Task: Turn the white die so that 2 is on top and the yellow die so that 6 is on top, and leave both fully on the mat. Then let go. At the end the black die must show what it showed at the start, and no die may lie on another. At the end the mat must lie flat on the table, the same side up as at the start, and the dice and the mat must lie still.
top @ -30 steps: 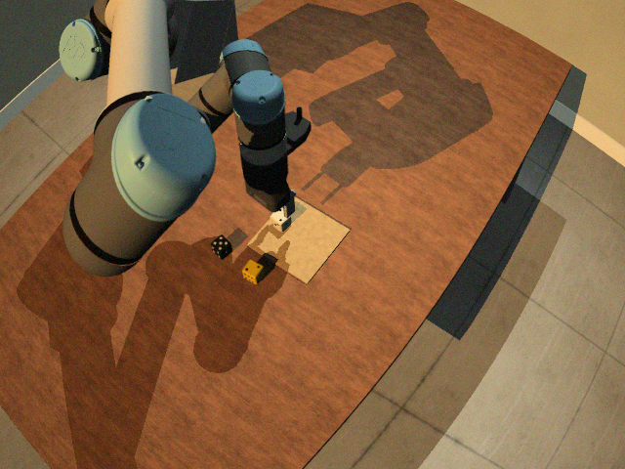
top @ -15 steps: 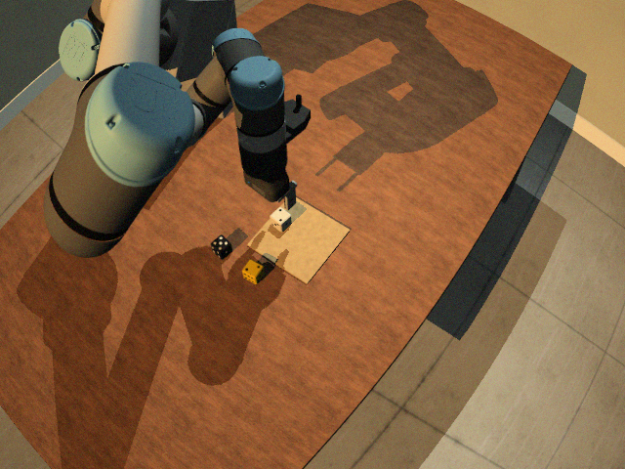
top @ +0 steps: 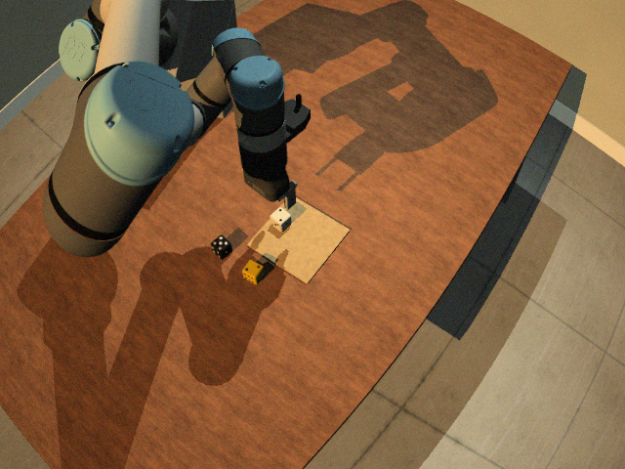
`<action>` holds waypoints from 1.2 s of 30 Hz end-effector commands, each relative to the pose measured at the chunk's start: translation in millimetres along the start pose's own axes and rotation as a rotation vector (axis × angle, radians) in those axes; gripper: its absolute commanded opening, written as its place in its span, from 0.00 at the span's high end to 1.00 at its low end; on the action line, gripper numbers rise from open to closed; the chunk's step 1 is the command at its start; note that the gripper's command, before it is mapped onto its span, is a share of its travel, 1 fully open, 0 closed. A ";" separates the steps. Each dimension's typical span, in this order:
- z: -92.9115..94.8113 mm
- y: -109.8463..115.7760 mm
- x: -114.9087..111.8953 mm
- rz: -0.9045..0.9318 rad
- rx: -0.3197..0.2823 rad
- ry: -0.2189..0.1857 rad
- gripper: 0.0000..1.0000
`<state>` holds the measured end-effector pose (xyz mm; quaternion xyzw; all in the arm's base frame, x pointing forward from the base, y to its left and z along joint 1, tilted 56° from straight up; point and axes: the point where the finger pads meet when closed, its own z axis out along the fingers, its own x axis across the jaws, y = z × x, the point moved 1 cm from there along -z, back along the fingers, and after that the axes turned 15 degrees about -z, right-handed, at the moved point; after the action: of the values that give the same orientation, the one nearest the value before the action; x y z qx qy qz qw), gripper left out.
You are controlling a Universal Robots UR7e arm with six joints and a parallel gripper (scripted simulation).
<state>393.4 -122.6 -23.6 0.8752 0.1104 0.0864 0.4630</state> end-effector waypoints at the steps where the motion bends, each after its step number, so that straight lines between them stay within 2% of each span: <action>1: -0.3 0.1 0.2 0.000 0.000 0.001 0.00; 21: -0.1 1.8 2.0 0.059 0.000 0.001 0.00; 36: 0.8 11.5 10.4 0.346 0.001 0.001 0.00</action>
<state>401.5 -125.5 -17.2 0.8823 0.0022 0.1424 0.4487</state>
